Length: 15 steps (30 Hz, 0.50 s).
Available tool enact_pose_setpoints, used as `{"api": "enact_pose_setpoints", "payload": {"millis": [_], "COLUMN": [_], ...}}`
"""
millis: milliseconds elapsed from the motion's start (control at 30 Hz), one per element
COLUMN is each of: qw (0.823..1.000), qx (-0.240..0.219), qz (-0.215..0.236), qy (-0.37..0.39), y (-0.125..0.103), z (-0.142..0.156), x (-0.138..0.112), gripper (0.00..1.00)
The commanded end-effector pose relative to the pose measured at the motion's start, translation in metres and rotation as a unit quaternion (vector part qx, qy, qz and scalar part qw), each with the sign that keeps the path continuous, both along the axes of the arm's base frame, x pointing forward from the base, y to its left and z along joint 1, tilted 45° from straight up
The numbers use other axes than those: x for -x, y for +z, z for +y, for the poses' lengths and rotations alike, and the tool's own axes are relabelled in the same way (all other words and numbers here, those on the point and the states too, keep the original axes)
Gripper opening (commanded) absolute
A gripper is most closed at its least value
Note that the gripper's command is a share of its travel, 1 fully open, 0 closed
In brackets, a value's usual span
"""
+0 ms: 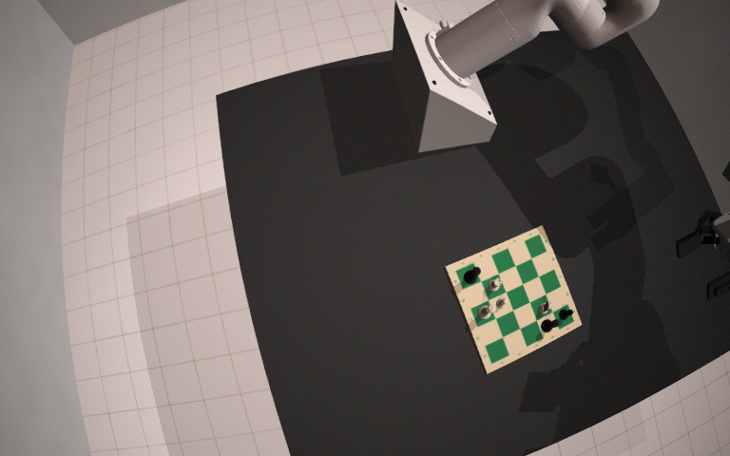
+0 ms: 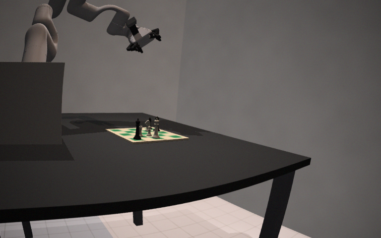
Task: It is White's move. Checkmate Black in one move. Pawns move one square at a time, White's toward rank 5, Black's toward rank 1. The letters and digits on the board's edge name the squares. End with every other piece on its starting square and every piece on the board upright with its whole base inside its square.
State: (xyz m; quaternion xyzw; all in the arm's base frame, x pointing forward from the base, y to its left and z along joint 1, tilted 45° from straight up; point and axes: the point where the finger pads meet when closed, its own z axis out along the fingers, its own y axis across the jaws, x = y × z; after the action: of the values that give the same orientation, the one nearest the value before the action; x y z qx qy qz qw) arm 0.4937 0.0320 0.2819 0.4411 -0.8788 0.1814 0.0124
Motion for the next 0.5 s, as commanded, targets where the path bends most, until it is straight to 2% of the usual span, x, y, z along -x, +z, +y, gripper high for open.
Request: {"api": "enact_pose_setpoints", "payload": {"millis": [0, 433, 467], "qw": [0.994, 0.994, 0.987], "qx": [0.057, 0.057, 0.089], "qz": [0.005, 0.005, 0.01], "qy": [0.089, 0.089, 0.136], "y": [-0.006, -0.006, -0.013], "z": [0.054, 0.054, 0.082], "x": [0.003, 0.003, 0.007], "gripper": [1.0, 1.0, 1.0]}}
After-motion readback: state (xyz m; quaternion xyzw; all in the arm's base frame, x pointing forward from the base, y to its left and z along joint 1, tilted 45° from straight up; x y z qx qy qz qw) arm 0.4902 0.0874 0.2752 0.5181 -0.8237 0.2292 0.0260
